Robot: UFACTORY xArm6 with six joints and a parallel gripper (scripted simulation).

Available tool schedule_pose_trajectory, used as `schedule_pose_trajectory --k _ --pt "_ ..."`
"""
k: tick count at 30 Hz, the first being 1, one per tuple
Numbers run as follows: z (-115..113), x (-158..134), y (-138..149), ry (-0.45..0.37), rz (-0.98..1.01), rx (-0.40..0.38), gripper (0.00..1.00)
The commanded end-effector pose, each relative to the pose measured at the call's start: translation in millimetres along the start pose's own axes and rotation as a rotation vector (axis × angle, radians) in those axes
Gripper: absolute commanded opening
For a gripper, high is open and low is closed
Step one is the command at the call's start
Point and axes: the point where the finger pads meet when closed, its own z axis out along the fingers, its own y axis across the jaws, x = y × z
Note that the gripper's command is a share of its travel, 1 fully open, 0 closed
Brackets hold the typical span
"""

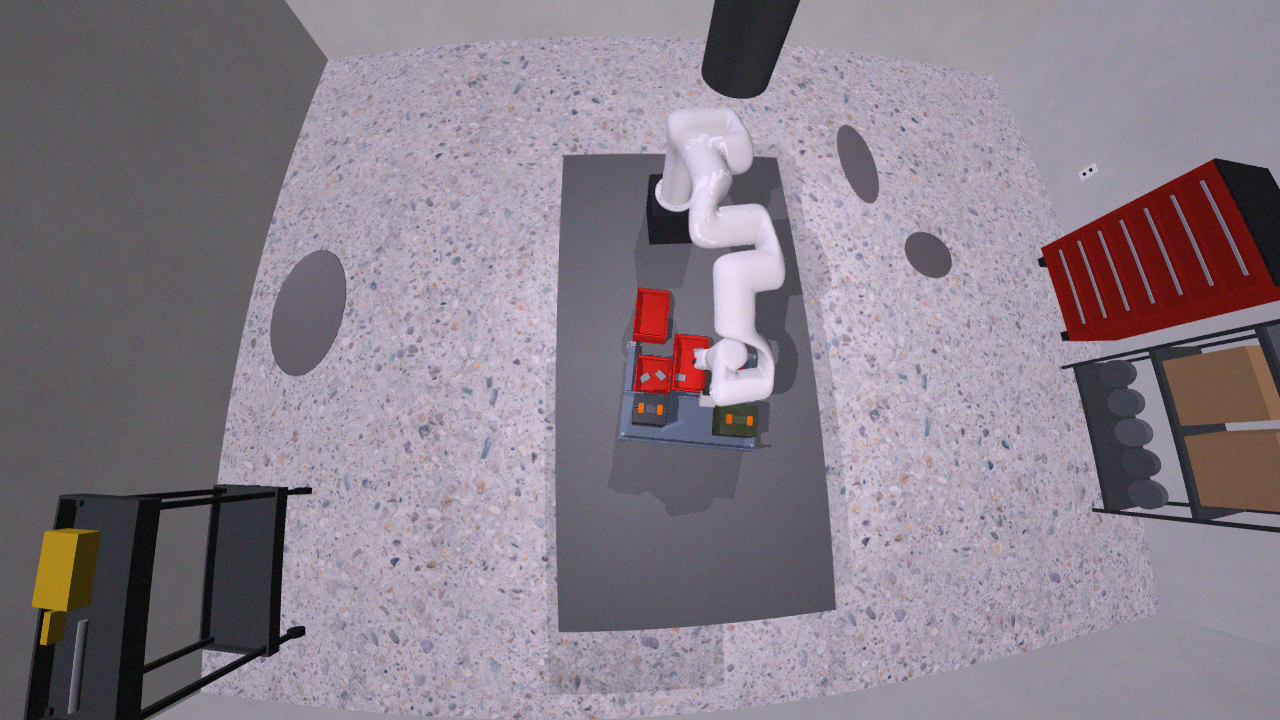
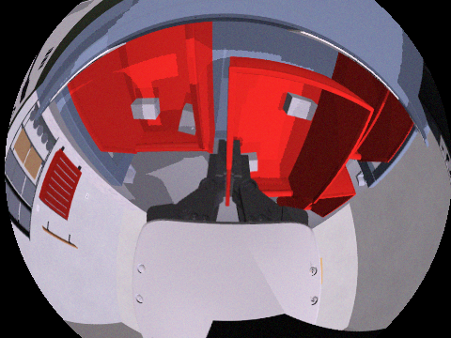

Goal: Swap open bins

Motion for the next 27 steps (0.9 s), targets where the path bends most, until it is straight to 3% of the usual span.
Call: schedule_pose_trajectory --k 1,27 --pt "-2.1 4.0 -0.4 0.007 0.0 0.001 0.0" --pt "-2.7 15.8 -0.5 0.02 0.0 0.001 0.0"
